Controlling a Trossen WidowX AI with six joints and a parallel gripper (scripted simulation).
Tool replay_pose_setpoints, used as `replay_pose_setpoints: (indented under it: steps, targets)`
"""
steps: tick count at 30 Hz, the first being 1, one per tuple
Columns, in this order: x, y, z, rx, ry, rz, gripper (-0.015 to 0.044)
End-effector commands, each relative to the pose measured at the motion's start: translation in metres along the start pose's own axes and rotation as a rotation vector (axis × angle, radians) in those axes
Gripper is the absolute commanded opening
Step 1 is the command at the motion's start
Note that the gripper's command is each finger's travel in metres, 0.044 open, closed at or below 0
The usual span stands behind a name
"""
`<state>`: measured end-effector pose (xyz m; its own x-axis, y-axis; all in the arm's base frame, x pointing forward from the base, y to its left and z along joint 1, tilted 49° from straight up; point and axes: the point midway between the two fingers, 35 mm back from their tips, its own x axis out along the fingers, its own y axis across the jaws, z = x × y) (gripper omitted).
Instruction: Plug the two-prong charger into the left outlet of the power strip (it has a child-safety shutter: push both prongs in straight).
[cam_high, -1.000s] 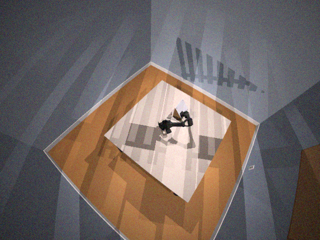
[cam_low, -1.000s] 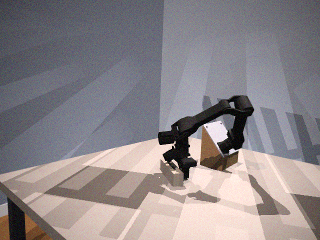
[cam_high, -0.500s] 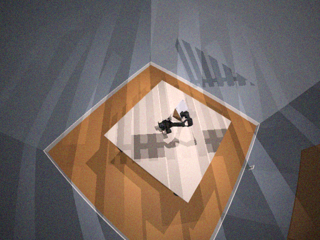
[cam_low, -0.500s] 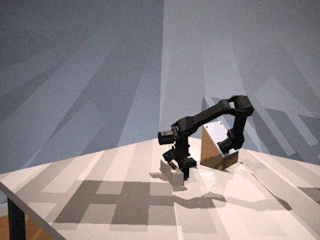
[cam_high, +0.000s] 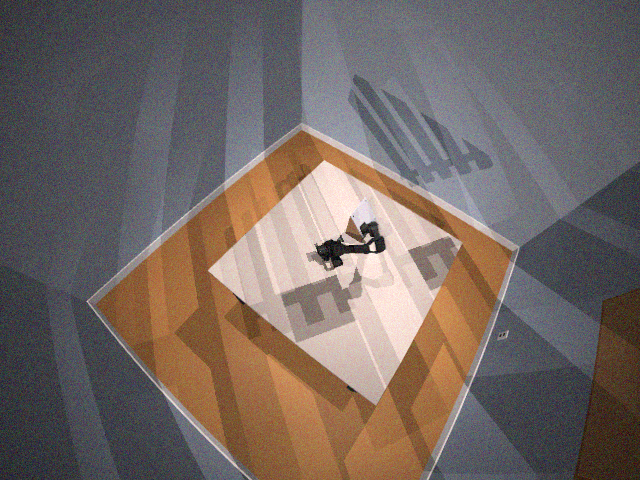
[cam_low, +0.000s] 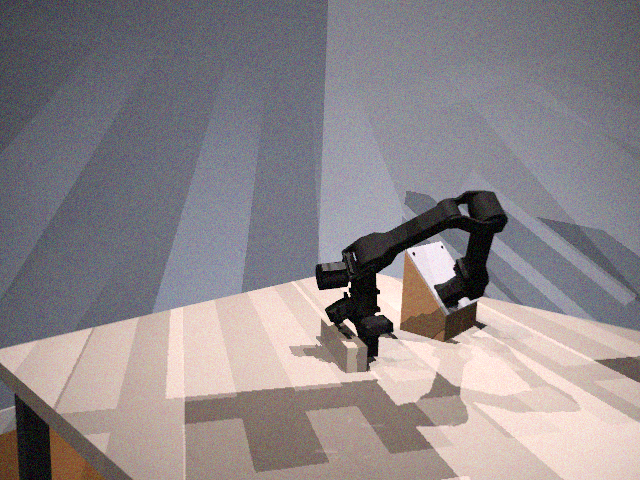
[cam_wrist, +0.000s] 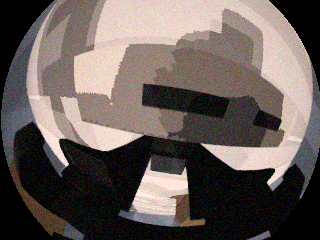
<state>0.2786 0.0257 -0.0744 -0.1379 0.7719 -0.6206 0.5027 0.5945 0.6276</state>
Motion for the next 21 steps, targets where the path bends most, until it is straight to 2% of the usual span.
replay_pose_setpoints:
  steps: [1,20,21]
  targets:
    - [-0.0054,-0.0005,0.0071,-0.009,-0.023,-0.001,0.0000]
    - [0.0001,-0.0001,0.0000,0.001,0.001,0.000,0.0000]
    - [0.0001,-0.0001,0.0000,0.001,0.001,0.000,0.0026]
